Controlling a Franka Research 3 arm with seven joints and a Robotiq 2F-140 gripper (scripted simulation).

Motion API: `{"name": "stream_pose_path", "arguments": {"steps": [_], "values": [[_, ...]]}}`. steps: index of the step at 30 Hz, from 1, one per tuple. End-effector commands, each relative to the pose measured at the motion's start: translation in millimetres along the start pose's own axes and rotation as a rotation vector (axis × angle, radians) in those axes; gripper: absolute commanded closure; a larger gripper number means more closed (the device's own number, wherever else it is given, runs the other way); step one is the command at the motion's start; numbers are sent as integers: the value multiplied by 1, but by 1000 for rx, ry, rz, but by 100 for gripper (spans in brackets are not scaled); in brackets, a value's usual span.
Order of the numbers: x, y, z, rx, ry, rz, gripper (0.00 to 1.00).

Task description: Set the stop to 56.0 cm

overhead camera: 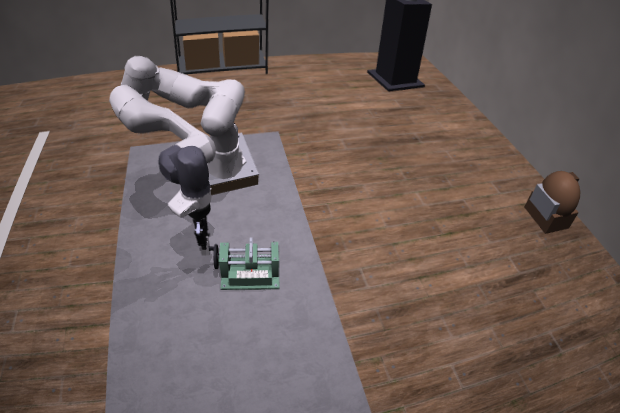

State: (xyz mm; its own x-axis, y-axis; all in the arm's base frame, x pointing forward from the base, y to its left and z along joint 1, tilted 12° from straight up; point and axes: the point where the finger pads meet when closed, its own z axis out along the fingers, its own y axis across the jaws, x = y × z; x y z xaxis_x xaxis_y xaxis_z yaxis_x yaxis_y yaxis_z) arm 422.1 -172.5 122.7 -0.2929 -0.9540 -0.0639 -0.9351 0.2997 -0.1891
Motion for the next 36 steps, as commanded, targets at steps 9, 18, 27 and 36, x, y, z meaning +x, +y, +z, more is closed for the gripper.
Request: {"name": "stream_pose_path", "arguments": {"steps": [9, 18, 27, 36], "values": [[-1, -26, 0, 11, -4, -2, 96], [-1, -38, 10, 11, -4, -2, 96], [-1, -43, 29, 11, -4, -2, 96], [-1, -37, 44, 11, -4, -2, 96]]}}
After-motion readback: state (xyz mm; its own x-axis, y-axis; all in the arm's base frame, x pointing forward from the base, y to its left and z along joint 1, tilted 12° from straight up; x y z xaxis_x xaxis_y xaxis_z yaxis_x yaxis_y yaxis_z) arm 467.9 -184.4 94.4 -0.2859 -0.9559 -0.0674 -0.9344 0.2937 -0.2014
